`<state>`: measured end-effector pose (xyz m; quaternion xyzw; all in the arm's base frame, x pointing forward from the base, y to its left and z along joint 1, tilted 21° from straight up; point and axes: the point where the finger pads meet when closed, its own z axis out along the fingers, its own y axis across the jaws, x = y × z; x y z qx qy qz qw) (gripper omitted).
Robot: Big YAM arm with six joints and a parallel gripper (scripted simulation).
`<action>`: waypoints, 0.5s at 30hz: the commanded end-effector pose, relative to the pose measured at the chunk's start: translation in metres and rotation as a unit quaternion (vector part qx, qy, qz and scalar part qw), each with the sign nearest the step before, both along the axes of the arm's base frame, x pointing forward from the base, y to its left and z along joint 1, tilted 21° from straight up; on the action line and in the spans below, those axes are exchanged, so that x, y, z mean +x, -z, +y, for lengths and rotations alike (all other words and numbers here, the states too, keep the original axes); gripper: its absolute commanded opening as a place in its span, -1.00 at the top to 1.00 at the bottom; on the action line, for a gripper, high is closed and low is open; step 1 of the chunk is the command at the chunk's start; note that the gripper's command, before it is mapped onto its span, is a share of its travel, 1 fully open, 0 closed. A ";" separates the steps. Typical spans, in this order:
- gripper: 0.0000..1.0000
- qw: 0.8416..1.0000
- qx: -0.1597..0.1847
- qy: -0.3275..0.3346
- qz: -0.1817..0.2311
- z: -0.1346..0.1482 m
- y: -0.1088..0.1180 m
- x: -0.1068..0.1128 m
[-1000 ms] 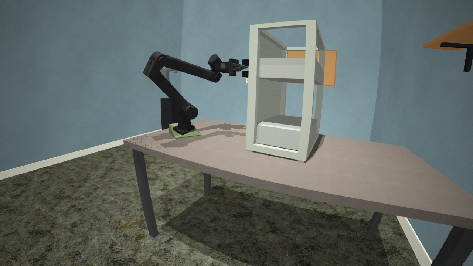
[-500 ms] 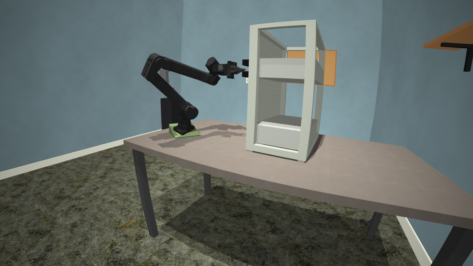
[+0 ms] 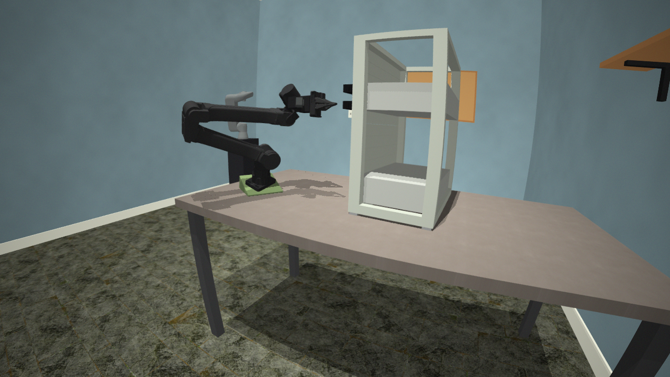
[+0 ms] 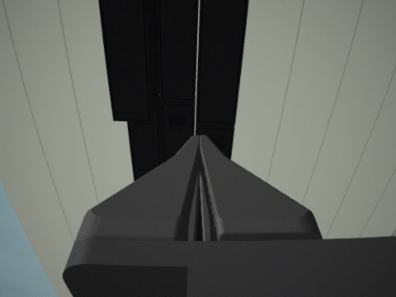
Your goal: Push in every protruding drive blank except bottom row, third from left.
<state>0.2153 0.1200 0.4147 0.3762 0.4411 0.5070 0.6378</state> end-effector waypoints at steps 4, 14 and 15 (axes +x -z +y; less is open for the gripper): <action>1.00 1.000 0.017 -0.010 0.005 -0.018 0.002 0.001; 1.00 1.000 0.029 -0.010 -0.001 -0.033 -0.008 -0.001; 1.00 1.000 0.023 -0.010 0.001 -0.030 -0.007 0.001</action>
